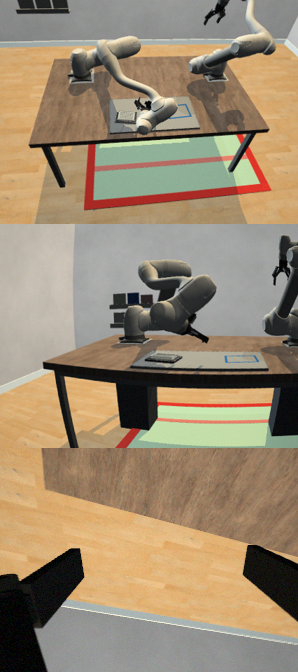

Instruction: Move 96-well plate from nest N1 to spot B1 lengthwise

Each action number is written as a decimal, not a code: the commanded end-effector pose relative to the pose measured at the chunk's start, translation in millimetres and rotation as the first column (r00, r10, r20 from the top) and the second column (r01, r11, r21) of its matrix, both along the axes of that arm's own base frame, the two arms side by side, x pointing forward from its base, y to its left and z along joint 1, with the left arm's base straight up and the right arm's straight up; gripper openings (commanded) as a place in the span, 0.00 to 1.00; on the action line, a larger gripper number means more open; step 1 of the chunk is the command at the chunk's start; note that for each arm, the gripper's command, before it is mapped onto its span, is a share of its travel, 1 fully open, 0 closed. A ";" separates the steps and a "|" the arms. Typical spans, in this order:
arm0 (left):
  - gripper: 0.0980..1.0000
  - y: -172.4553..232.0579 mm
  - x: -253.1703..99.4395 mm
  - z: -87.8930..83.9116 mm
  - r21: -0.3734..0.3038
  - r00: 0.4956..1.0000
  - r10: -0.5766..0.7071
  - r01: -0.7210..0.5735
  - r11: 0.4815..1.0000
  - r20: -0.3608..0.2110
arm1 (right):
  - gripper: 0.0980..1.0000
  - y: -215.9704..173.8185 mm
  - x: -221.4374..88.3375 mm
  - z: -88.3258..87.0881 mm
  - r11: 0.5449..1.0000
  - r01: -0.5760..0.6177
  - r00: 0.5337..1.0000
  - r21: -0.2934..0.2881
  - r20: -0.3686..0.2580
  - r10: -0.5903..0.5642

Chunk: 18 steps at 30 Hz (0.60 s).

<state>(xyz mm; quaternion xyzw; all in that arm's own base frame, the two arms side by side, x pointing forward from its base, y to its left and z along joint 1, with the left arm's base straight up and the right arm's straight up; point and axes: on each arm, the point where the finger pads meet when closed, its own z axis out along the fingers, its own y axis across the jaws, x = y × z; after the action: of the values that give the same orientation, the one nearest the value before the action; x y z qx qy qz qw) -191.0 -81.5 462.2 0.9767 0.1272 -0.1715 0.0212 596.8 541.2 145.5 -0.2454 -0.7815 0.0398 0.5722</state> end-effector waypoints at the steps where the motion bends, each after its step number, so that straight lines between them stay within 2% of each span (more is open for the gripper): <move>1: 1.00 2.2 0.9 0.2 0.006 1.000 0.000 0.000 1.000 0.002 | 1.00 0.2 0.2 1.6 1.000 0.000 1.000 0.002 0.002 0.000; 18: 1.00 6.3 3.2 -0.4 0.017 1.000 0.000 0.000 1.000 0.006 | 1.00 0.2 0.2 1.6 1.000 0.000 1.000 0.002 0.002 0.000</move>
<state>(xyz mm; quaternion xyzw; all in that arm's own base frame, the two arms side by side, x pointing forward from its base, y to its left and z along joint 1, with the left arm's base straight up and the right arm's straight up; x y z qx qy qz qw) -187.6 -75.5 461.4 0.9774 0.1286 -0.1672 0.0137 596.8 541.2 145.5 -0.2454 -0.7815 0.0398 0.5722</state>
